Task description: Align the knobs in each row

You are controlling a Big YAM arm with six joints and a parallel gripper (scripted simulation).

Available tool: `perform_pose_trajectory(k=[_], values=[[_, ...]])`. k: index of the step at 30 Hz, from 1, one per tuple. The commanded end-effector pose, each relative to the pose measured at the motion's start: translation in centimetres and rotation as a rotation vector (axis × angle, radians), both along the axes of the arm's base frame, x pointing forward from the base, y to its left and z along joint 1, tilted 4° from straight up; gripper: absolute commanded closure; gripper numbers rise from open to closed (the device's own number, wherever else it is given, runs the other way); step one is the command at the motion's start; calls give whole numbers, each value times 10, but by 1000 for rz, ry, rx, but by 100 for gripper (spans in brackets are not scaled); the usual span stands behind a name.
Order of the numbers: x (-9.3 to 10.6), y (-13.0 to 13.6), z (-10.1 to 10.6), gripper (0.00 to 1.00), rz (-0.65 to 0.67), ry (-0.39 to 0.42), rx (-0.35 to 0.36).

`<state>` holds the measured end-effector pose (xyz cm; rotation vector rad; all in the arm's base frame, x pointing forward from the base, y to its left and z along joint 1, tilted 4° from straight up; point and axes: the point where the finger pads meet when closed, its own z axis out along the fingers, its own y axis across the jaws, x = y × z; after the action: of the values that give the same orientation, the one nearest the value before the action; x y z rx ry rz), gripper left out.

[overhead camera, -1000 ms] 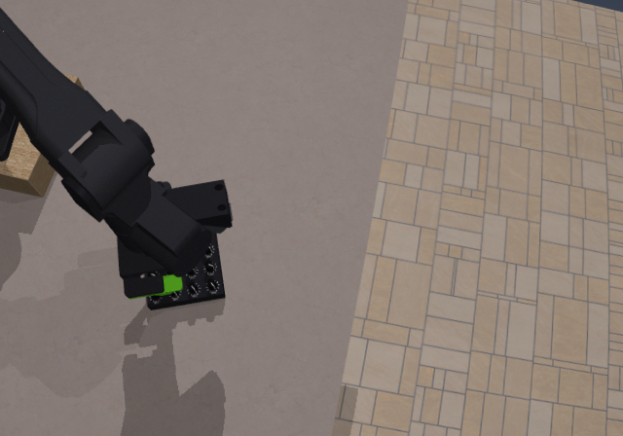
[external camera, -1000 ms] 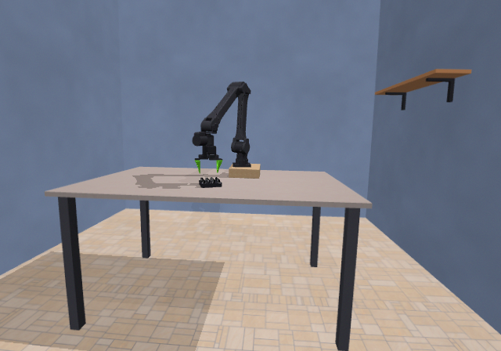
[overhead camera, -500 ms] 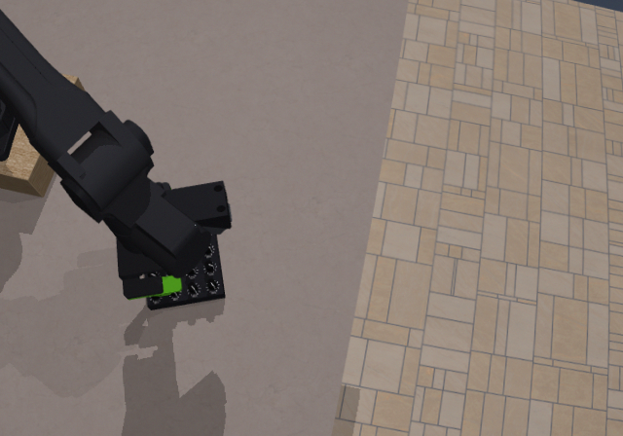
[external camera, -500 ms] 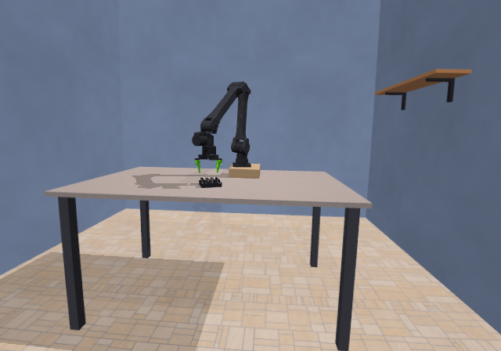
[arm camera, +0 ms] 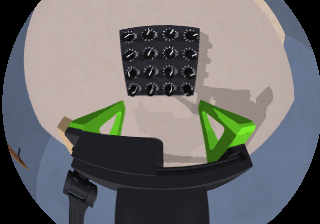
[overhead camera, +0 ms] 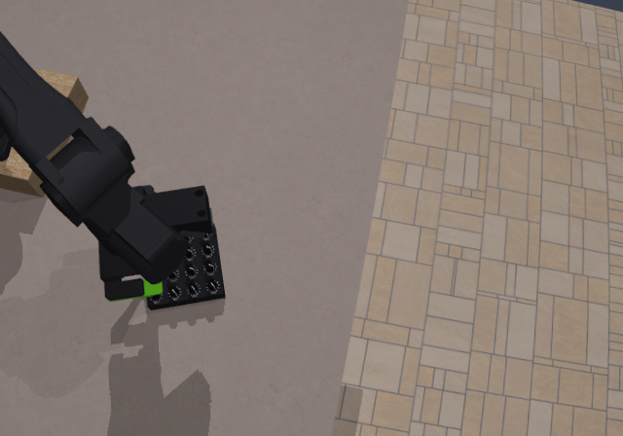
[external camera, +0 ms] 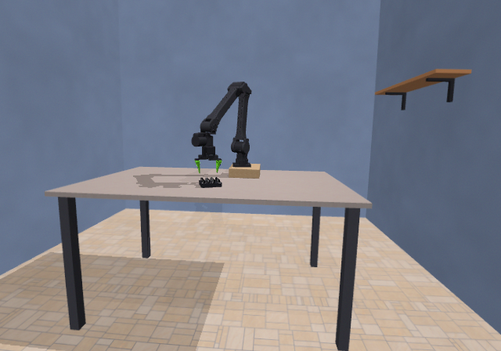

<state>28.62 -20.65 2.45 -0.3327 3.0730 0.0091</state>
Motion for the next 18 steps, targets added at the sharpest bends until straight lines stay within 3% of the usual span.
perform_pose_trajectory(k=[1, 8, 9, 12, 18], values=[[3, -12, 16, 0, 12, -55, -35], [-9, -13, 14, 0, 12, -49, -31], [7, -27, 30, 0, 15, -86, -63], [-16, -15, 13, 0, 12, -47, -31], [-17, -21, 17, 0, 12, -59, -43]])
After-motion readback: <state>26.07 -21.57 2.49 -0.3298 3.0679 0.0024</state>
